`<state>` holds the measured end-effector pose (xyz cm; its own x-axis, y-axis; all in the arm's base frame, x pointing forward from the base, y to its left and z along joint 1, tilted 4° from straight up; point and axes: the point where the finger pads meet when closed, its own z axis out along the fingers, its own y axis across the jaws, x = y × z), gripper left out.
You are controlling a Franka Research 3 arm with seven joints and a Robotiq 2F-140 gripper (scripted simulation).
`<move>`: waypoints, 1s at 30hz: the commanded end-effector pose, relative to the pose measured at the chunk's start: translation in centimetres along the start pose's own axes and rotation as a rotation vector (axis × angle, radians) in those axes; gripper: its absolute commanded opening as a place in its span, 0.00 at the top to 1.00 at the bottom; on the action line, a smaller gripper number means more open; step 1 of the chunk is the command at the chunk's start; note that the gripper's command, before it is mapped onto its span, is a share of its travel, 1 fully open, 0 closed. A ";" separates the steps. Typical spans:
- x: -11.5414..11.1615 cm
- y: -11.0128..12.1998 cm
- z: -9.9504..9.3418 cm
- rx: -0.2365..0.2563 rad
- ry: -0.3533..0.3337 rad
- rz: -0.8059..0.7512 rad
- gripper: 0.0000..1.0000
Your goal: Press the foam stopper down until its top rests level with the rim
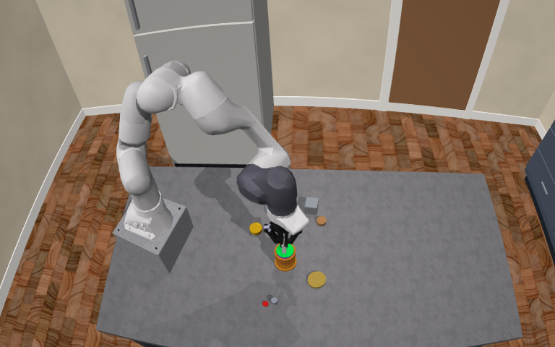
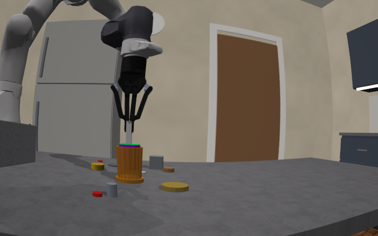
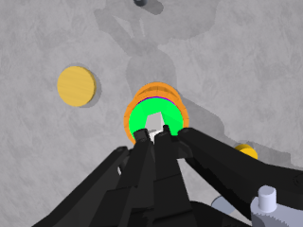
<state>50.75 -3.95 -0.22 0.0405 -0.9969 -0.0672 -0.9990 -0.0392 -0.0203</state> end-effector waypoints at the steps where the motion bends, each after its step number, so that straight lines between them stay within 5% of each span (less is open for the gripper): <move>1: -0.1 0.2 0.5 -0.001 0.001 -0.011 1.00; 30: -0.1 0.3 1.0 -0.001 0.001 -0.011 1.00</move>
<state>50.76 -3.93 -0.77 0.0437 -0.9968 -0.0675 -0.9988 -0.0420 -0.0256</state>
